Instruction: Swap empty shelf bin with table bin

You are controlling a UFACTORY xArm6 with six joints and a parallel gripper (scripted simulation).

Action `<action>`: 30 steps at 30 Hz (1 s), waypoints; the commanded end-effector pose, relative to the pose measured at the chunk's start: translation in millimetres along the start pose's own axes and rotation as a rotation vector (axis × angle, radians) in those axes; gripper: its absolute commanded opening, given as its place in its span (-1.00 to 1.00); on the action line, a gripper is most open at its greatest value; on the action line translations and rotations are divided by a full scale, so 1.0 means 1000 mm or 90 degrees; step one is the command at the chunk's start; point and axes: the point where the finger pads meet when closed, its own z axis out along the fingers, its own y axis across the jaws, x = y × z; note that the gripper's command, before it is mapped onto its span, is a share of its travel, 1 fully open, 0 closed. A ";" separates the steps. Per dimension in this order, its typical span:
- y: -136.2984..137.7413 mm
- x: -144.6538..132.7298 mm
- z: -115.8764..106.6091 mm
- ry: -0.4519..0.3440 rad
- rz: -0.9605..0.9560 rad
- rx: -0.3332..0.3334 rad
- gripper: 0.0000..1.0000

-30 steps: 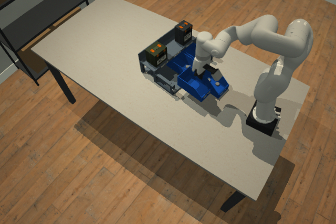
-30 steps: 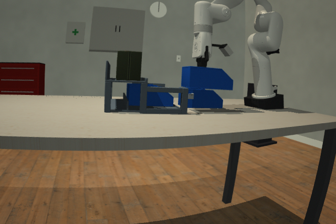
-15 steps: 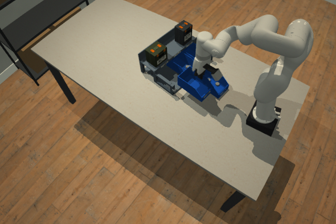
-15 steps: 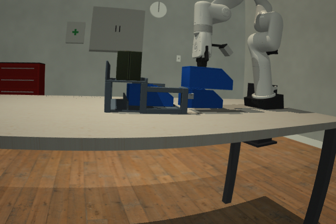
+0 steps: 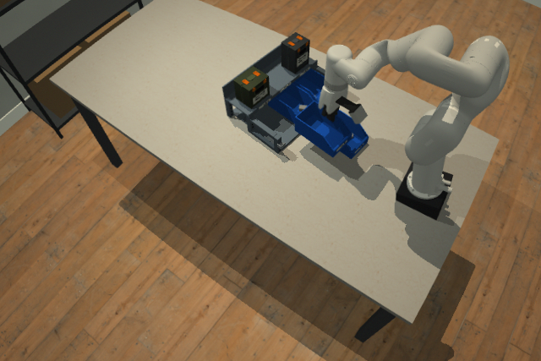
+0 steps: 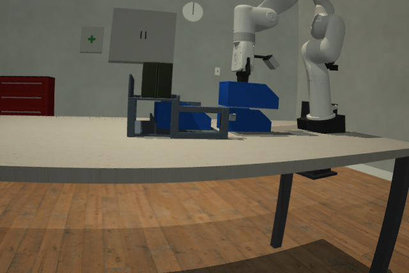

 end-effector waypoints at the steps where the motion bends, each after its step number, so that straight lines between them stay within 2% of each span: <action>1: -0.036 0.002 -0.002 -0.002 -0.001 -0.003 -1.00; 4: -0.061 0.005 -0.001 -0.002 -0.001 -0.003 -1.00; 6: -0.061 0.005 -0.001 -0.002 -0.001 -0.003 -1.00; 21: -0.184 0.018 -0.001 -0.002 -0.001 -0.003 -1.00; 23: -0.184 0.018 -0.001 -0.002 -0.001 -0.003 -1.00; 30: -0.217 0.021 -0.001 -0.002 -0.001 -0.003 -1.00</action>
